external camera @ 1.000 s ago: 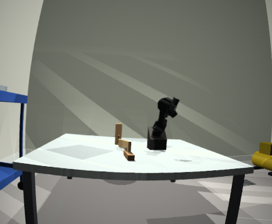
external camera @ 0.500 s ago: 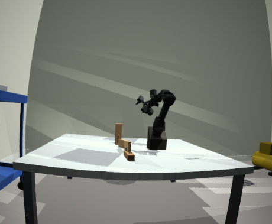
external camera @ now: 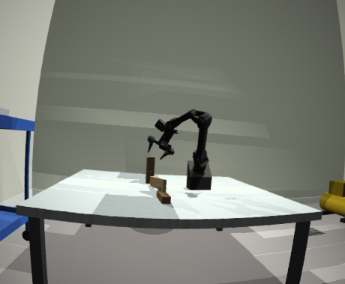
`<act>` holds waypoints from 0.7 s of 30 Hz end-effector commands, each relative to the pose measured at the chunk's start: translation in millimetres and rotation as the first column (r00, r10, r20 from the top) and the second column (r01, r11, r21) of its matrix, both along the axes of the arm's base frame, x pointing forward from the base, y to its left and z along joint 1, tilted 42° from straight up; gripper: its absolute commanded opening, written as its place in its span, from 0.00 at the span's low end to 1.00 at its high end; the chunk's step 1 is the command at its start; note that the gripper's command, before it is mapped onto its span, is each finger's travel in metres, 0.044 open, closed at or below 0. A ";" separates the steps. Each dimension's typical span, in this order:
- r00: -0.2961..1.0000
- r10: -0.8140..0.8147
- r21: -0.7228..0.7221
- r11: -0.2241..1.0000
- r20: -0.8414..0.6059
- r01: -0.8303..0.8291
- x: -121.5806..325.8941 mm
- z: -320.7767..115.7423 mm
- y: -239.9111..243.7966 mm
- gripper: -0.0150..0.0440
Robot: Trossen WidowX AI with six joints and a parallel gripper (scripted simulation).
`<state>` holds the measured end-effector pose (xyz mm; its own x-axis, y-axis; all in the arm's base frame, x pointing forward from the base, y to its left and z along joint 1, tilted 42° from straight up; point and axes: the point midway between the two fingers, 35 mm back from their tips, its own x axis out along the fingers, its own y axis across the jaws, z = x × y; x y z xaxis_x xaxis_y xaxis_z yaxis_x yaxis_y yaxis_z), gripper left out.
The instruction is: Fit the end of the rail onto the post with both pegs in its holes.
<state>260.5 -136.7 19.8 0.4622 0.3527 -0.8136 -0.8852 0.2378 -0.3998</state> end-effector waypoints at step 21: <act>0.889 0.372 0.331 0.902 -0.267 -0.278 23.2 -9.3 147.4 1.00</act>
